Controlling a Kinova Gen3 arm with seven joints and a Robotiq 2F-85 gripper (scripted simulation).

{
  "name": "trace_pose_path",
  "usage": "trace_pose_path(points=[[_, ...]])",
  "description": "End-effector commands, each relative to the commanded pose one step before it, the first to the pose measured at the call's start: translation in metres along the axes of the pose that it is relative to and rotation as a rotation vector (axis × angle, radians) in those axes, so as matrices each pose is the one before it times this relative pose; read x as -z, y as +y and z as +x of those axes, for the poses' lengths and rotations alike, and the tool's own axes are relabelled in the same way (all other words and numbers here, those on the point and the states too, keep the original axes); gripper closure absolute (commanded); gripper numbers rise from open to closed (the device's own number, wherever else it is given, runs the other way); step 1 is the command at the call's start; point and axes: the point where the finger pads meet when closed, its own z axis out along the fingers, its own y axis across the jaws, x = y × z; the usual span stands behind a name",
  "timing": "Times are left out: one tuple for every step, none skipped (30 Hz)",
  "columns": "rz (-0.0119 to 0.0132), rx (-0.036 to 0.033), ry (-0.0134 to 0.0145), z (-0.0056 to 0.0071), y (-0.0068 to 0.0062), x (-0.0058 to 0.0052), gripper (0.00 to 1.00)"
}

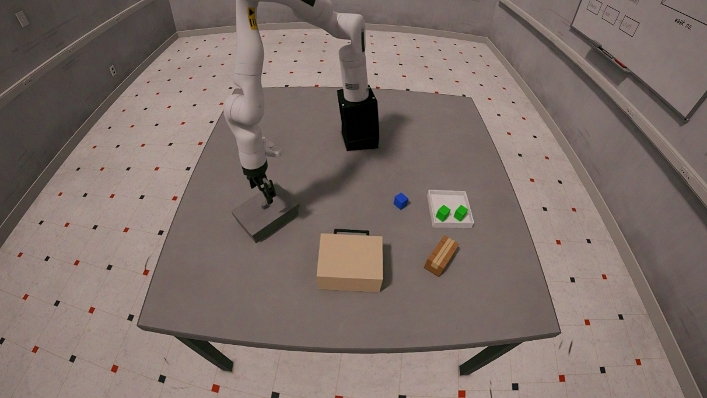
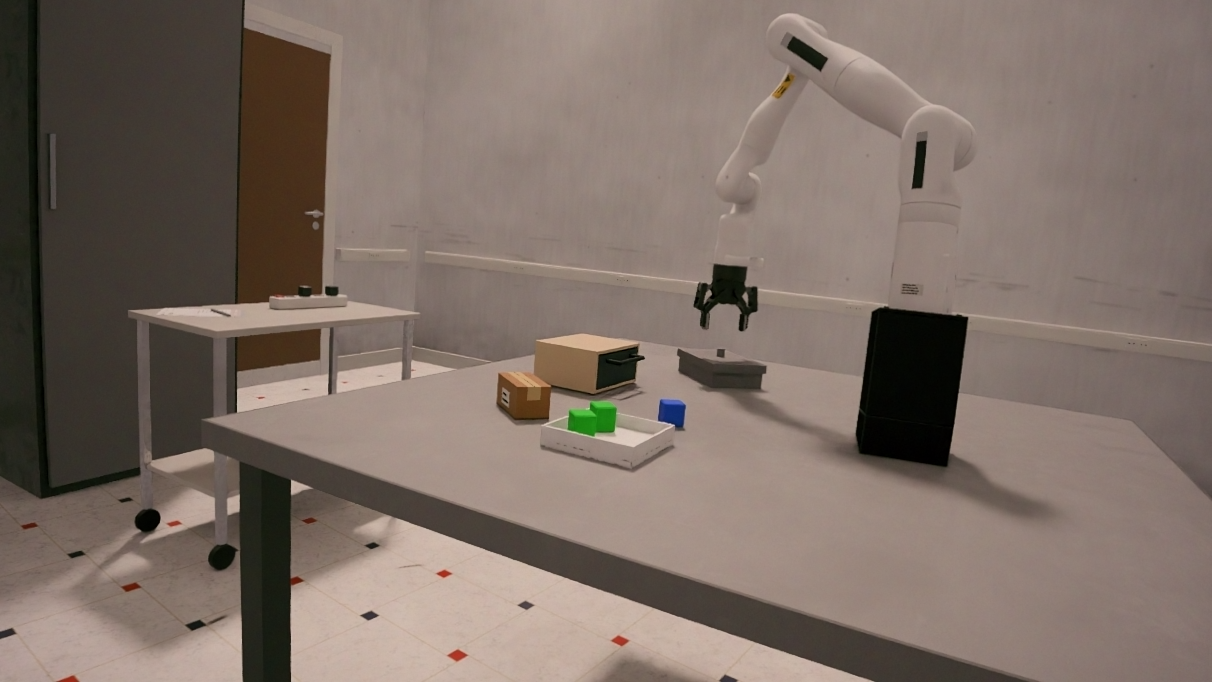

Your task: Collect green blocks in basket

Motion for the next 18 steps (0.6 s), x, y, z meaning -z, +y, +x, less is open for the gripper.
trace_pose_path(points=[[-0.00052,-0.00003,-0.00176,-0.00071,0.00021,0.01486,0.00],[0.00000,0.00001,0.00000,0.00000,0.00000,0.00348,0.00],[0.00000,0.00000,0.00000,0.00000,0.00000,0.00345,0.00],[0.00000,-0.00001,0.00000,0.00001,0.00000,0.00341,0.00],[0.00000,0.00001,0.00000,-0.00001,0.00000,0.00335,0.00],[0.00000,0.00000,0.00000,0.00000,0.00000,0.00328,0.00],[0.00000,0.00000,0.00000,0.00000,0.00000,0.00000,0.00],[0.00000,0.00000,0.00000,0.00000,0.00000,0.00000,0.00],[0.00000,-0.00001,0.00000,0.00001,0.00000,0.00320,0.00],[0.00000,0.00001,0.00000,-0.00001,0.00000,0.00311,0.00],[0.00000,0.00000,0.00000,0.00000,0.00000,0.00300,0.00],[0.00000,0.00000,0.00000,0.00000,0.00000,0.00288,0.00],[0.00000,0.00000,0.00000,0.00000,0.00000,0.00275,0.00],[0.00000,-0.00001,0.00000,0.00000,0.00000,0.00261,0.00],[0.00000,0.00001,0.00000,0.00000,0.00000,0.00247,0.00],[0.00000,-0.00001,0.00000,0.00000,0.00000,0.00231,0.00],[0.00000,0.00001,0.00000,0.00000,0.00000,0.00215,0.00],[0.00000,0.00000,0.00000,0.00000,0.00000,0.00199,0.00]])
